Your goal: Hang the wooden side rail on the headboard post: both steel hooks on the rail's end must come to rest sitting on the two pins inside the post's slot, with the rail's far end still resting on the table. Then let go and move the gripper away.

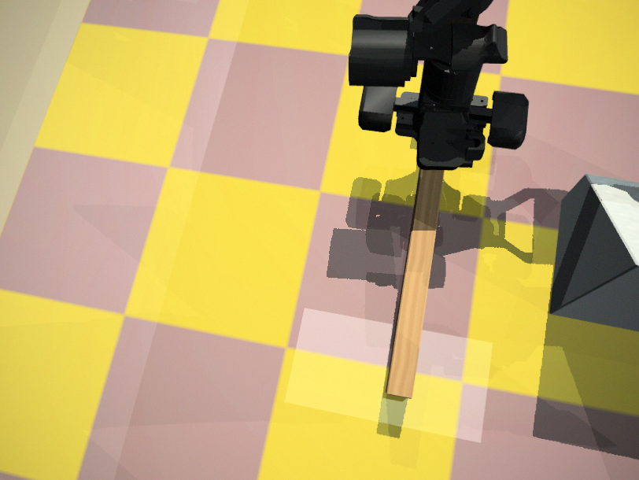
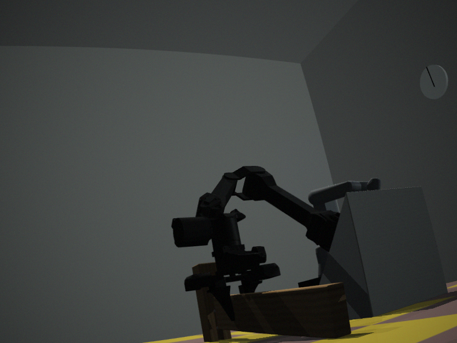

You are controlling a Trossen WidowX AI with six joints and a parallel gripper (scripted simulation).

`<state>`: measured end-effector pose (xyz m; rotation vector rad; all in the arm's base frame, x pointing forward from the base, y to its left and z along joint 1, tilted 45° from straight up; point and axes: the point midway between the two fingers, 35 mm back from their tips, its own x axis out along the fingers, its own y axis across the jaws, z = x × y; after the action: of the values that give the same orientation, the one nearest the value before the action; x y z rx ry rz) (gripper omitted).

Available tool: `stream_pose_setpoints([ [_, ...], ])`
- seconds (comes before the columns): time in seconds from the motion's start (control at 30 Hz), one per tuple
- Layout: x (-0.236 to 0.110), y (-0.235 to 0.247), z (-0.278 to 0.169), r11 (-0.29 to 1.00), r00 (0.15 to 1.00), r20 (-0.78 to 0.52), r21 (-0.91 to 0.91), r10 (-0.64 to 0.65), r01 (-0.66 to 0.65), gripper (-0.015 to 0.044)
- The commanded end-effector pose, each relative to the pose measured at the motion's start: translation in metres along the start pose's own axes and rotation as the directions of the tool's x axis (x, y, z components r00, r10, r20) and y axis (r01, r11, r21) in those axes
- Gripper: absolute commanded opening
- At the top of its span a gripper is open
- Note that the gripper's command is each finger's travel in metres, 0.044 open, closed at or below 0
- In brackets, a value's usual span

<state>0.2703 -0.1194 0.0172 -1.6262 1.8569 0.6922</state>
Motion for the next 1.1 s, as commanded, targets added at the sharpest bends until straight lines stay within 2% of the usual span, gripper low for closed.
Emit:
stream_pose_setpoints([
  [0.0,-0.0033,-0.0034,-0.0015,1.000,1.000,0.001,0.002,-0.012,0.012,0.0000],
  [1.07,-0.0022,-0.0012,-0.0051,1.000,1.000,0.001,0.002,-0.012,0.012,0.0000],
])
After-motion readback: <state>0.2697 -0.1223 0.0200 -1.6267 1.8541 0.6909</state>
